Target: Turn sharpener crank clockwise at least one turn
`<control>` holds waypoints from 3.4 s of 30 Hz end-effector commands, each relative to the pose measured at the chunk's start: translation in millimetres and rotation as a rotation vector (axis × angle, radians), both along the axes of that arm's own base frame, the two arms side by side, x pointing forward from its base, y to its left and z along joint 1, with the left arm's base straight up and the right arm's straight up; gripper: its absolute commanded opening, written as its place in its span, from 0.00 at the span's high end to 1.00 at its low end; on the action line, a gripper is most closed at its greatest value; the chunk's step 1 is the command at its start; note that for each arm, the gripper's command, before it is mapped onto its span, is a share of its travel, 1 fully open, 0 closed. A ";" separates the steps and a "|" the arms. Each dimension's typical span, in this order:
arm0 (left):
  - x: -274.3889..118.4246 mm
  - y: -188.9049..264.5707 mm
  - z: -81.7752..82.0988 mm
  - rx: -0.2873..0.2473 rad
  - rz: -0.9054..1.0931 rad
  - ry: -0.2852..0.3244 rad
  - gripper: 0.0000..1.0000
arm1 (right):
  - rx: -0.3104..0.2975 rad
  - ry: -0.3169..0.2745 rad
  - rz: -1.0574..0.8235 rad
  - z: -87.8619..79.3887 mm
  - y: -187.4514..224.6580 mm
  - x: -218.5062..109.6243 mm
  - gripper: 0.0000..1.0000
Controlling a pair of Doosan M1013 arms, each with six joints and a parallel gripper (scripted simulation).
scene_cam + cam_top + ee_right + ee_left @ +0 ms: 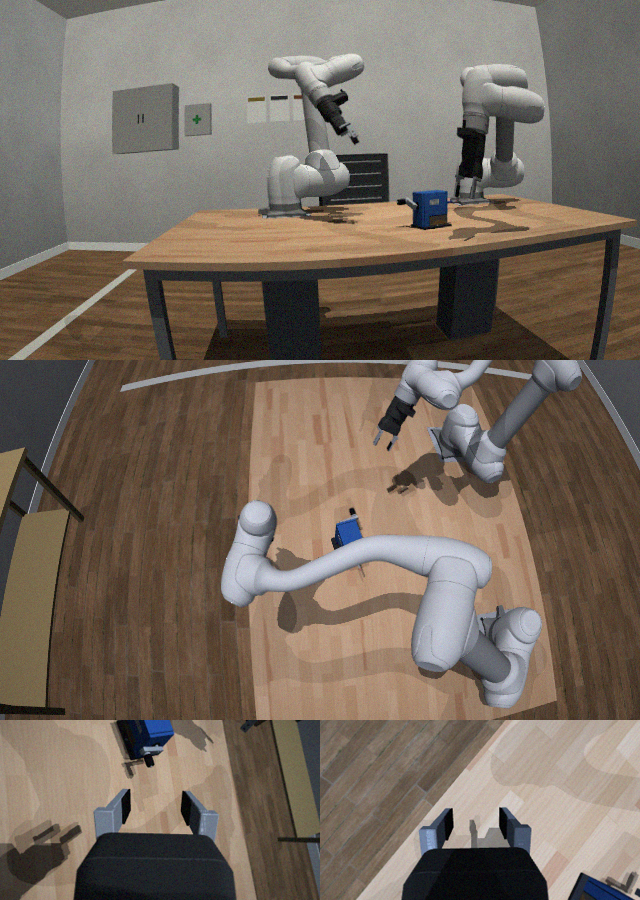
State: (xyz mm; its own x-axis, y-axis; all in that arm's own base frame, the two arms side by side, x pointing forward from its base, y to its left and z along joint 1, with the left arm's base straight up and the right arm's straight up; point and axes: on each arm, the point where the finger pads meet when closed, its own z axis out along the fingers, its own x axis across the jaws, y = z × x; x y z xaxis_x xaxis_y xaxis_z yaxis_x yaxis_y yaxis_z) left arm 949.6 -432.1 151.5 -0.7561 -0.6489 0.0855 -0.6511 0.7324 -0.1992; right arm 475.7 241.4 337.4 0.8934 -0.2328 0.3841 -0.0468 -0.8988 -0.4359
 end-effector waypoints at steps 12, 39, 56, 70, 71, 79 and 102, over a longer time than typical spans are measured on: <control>0.4 0.4 2.0 0.000 0.000 -0.002 0.00 | 0.001 -0.001 0.000 0.7 0.1 0.3 0.00; 2.1 13.6 3.5 0.003 -0.004 -0.003 0.00 | 0.001 -0.001 0.000 0.7 0.1 0.3 0.00; 4.9 39.3 6.5 0.010 -0.012 -0.003 0.00 | 0.001 -0.001 0.000 0.7 0.1 0.3 0.00; 7.3 72.5 10.4 0.018 -0.023 -0.003 0.00 | 0.001 -0.001 0.000 0.7 0.1 0.3 0.00; 7.4 75.9 10.7 0.018 -0.024 -0.003 0.00 | 0.001 -0.001 0.000 0.7 0.1 0.3 0.00; 8.4 105.5 14.1 0.025 -0.034 -0.003 0.00 | 0.001 -0.001 0.000 0.7 0.1 0.3 0.00; 4.0 209.2 25.7 0.048 -0.068 0.000 0.00 | 0.001 -0.001 0.000 0.7 0.1 0.3 0.00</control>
State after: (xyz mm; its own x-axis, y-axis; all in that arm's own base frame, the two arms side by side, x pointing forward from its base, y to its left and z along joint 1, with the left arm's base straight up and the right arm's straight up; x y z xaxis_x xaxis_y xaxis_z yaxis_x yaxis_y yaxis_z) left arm 954.2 -232.3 174.5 -0.7962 -0.6022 0.0582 -0.6027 0.7811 -0.1633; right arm 475.7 241.4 337.4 0.8934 -0.2328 0.3841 -0.0468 -0.8988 -0.4359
